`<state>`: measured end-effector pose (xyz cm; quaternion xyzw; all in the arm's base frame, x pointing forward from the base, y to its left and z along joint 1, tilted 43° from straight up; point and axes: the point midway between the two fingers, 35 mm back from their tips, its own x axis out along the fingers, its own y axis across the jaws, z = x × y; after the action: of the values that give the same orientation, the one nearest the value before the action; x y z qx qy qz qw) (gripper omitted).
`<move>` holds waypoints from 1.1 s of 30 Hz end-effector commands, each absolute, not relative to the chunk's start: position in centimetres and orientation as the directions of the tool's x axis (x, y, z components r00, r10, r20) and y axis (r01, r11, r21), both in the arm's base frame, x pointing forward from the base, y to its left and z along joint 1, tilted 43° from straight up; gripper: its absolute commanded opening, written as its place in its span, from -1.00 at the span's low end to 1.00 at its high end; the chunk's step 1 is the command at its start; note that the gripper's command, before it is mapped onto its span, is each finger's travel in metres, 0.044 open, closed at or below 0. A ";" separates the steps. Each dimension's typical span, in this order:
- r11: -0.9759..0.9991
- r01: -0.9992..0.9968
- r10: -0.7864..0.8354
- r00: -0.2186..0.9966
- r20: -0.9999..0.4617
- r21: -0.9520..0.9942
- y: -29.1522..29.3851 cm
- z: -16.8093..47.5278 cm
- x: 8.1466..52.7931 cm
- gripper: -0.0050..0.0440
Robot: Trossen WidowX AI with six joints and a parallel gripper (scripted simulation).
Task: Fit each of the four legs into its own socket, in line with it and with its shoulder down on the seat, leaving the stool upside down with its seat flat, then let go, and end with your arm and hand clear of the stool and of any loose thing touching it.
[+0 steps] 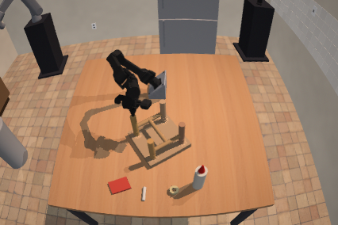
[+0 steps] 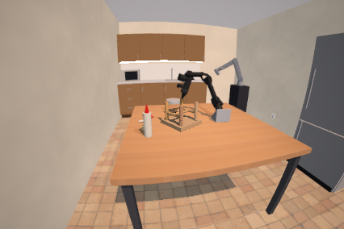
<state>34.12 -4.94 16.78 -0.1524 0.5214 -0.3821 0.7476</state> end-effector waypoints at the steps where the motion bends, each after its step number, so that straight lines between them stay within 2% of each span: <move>1: 0.633 0.412 -0.743 0.086 -0.663 -0.656 -6.9 14.6 33.9 -0.80; 33: 0.638 0.413 -0.742 0.102 -0.663 -0.650 -6.1 15.5 34.1 -0.80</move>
<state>34.13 -4.95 16.79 -0.1523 0.5220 -0.3829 0.7468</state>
